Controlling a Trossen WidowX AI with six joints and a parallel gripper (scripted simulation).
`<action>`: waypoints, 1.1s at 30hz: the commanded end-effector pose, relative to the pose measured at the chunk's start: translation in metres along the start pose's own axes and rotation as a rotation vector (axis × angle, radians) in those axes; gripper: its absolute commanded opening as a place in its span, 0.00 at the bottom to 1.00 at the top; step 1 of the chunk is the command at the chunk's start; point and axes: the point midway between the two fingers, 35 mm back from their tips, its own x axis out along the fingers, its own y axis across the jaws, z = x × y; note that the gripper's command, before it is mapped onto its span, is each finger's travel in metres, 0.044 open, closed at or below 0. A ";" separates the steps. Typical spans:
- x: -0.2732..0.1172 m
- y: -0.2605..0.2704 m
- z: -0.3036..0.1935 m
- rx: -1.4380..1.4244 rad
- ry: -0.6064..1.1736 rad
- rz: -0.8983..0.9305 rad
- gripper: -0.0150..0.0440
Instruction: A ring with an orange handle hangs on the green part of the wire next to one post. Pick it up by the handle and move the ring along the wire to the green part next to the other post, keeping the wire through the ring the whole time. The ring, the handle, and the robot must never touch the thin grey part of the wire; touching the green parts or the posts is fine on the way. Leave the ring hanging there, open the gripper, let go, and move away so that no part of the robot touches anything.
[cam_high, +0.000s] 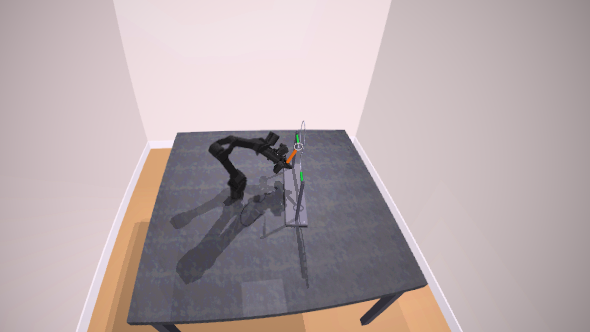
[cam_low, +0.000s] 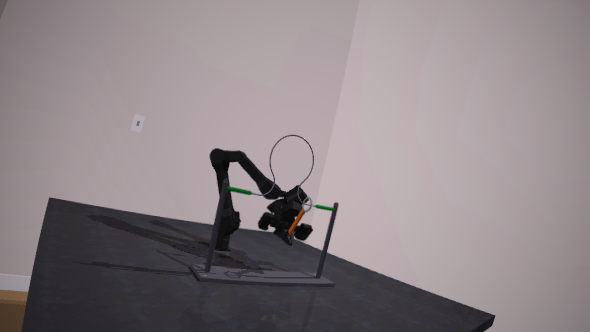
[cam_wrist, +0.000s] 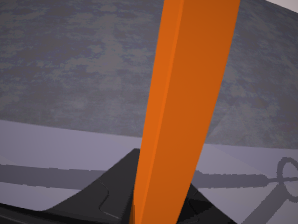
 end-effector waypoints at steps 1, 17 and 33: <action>-0.001 0.008 0.000 0.025 0.005 0.017 0.00; -0.004 0.028 0.001 0.050 0.003 0.033 0.00; -0.006 0.044 0.001 0.052 -0.002 0.034 0.00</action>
